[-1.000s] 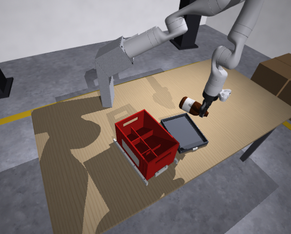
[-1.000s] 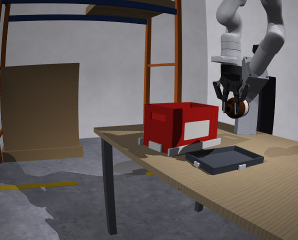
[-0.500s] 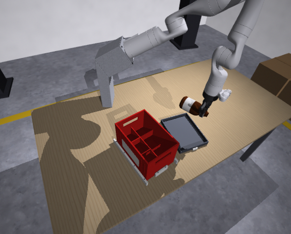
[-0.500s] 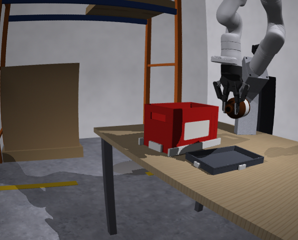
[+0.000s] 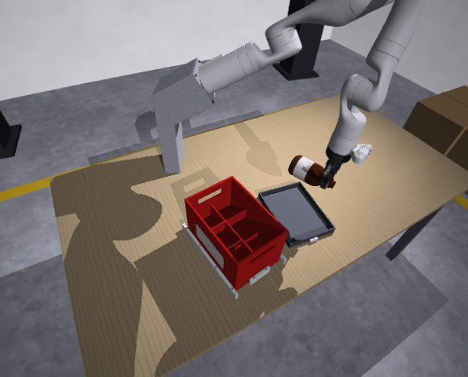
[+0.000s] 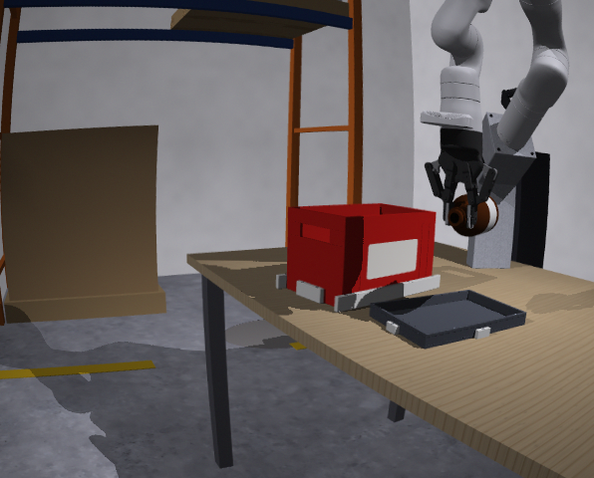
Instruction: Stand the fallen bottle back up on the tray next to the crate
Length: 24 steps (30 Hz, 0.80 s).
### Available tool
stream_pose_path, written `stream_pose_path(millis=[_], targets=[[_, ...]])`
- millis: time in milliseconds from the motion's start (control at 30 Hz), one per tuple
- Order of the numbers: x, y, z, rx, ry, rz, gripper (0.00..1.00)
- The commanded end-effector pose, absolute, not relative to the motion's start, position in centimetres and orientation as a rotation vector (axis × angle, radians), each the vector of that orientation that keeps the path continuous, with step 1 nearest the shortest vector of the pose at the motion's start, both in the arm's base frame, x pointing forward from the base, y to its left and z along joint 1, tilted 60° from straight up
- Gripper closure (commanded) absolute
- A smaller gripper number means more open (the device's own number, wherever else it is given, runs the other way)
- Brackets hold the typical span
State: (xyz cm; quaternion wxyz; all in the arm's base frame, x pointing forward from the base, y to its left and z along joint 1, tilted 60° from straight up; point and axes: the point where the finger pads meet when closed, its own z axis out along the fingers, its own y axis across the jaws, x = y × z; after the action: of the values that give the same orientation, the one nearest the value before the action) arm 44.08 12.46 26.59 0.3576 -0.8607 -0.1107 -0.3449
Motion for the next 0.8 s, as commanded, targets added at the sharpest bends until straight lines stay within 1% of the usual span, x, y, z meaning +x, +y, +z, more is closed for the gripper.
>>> stream_pose_path(millis=[0, 767], targets=[[44.10, 12.41, 26.59, -2.222, -0.285, -0.891, 1.00], [44.10, 12.41, 26.59, -2.218, -0.207, -0.854, 1.00]])
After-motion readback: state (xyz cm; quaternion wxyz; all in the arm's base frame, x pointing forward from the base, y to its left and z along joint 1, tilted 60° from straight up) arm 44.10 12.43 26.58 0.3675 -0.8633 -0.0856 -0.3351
